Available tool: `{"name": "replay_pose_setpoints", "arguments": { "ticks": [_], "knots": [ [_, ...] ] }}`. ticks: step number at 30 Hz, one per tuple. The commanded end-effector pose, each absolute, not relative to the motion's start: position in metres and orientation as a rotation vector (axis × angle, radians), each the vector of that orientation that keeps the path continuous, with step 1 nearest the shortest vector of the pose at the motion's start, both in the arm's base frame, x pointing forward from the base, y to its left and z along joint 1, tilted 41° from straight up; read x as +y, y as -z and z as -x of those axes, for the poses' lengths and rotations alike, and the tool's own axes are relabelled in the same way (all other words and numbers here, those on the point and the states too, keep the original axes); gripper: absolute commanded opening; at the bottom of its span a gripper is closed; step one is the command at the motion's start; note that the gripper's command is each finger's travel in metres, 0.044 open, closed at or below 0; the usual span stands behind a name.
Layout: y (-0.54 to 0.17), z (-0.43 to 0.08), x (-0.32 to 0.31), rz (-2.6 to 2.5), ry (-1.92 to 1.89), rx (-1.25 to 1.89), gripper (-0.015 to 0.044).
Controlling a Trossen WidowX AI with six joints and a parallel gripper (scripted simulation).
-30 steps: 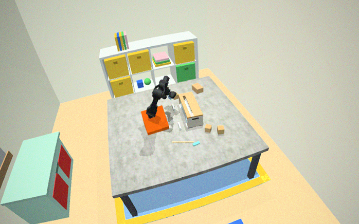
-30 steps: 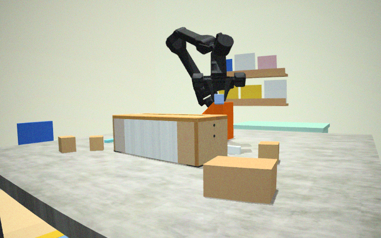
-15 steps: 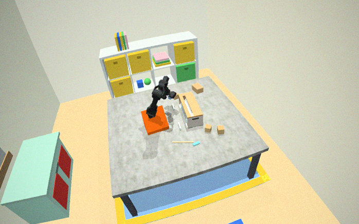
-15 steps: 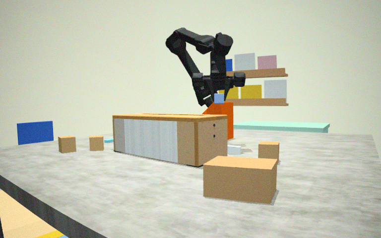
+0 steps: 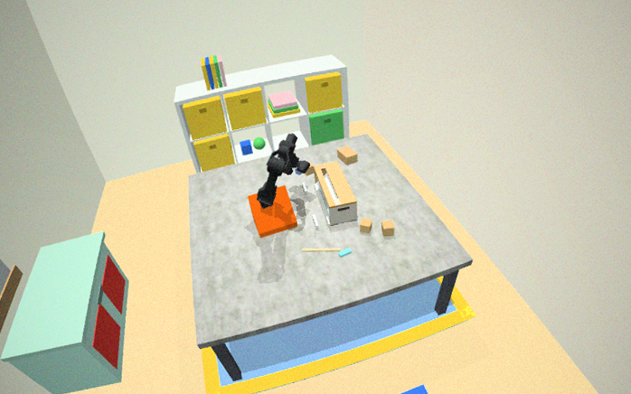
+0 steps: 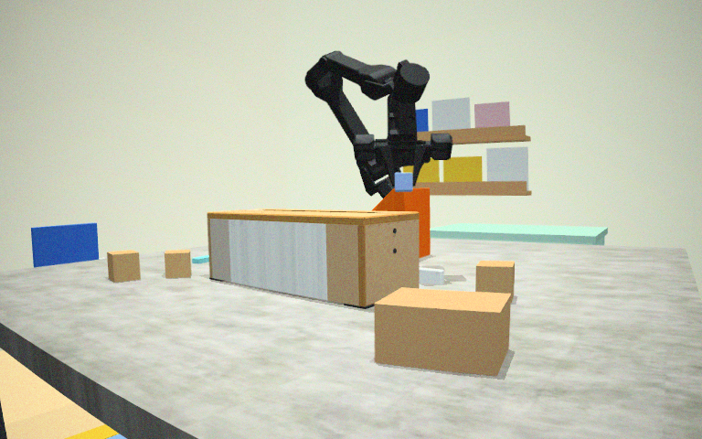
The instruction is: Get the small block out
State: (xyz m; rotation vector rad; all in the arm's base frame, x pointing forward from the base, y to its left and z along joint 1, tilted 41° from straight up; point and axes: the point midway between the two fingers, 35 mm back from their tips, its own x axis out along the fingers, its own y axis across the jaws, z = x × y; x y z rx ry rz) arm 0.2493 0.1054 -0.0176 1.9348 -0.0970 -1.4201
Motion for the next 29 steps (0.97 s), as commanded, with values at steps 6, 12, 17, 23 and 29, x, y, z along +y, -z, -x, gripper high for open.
{"name": "replay_pose_setpoints", "arguments": {
  "ticks": [6,12,17,23,29],
  "knots": [
    [0.0178,-0.2488,0.1056,-1.932,1.422,-0.092,0.0],
    [0.0178,-0.2488,0.1056,-1.932,1.422,-0.092,0.0],
    [0.0178,-0.2488,0.1056,-1.932,1.422,-0.092,0.0],
    [0.0178,-0.2488,0.1056,-1.932,1.422,-0.092,0.0],
    [0.0178,-0.2488,0.1056,-1.932,1.422,-0.092,0.0]
  ]
}}
